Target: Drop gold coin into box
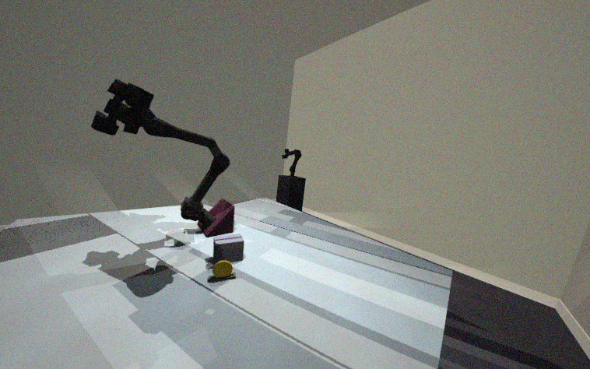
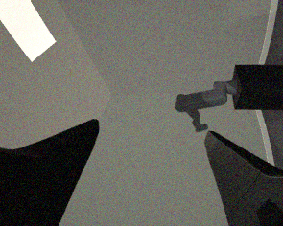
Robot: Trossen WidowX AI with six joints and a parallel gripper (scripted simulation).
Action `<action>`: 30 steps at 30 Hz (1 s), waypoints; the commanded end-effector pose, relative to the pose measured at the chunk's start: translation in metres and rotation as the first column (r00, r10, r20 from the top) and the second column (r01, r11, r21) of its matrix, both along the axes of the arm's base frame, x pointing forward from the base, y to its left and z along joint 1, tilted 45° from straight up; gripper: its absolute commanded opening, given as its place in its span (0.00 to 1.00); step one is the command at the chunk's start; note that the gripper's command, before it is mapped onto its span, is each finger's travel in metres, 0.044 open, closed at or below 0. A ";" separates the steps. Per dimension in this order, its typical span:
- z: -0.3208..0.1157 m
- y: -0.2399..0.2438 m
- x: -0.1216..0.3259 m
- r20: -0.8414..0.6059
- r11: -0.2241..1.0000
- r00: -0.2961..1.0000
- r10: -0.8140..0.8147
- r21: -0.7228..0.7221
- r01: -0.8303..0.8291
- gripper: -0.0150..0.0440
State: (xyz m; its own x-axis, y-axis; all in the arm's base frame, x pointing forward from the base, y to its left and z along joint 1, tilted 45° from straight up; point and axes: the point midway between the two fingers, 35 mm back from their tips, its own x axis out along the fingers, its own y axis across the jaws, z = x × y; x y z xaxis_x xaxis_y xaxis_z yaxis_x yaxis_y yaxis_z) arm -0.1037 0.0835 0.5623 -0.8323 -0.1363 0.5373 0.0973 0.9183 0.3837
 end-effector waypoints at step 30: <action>-0.090 -0.343 0.178 -0.327 0.039 0.508 0.796 0.867 0.497 0.53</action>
